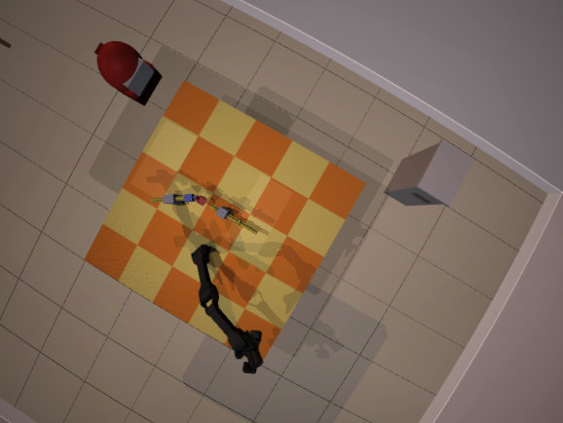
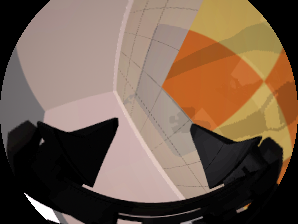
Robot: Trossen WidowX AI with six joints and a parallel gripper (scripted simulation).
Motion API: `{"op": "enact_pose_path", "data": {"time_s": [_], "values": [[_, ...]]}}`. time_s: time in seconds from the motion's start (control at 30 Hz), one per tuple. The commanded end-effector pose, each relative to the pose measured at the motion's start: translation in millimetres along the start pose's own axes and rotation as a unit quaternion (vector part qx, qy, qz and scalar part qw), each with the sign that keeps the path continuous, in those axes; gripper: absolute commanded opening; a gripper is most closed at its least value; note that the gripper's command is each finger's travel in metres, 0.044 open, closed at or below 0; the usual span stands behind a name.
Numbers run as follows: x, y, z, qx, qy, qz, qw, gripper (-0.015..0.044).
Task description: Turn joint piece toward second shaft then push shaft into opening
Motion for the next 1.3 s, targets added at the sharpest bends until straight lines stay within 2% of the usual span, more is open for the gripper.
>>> {"op": "enact_pose_path", "data": {"time_s": [0.0, 0.33, 0.63, 0.87, 1.27], "values": [[-21.0, -16.2, -28.4, -0.045, 0.030, -0.011, 0.999, 0.0440], [-77.8, -53.1, -81.3, -0.133, 0.084, -0.012, 0.987, 0.0440], [-105.3, -79.0, -100.5, -0.221, 0.107, -0.018, 0.969, 0.0440], [-153.2, -121.8, -131.7, -0.318, 0.165, -0.033, 0.933, 0.0440], [-224.9, -183.1, -159.0, -0.459, 0.244, -0.033, 0.854, 0.0440]]}}
Point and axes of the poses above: the point midway between the two fingers, 35 mm back from their tips, its own x axis out along the fingers, its own y axis across the jaws, z = x × y, the point moved 5 cm from there along -x, back along the fingers, and after that the axes turned 5 degrees about -x, right-handed, at the moved point
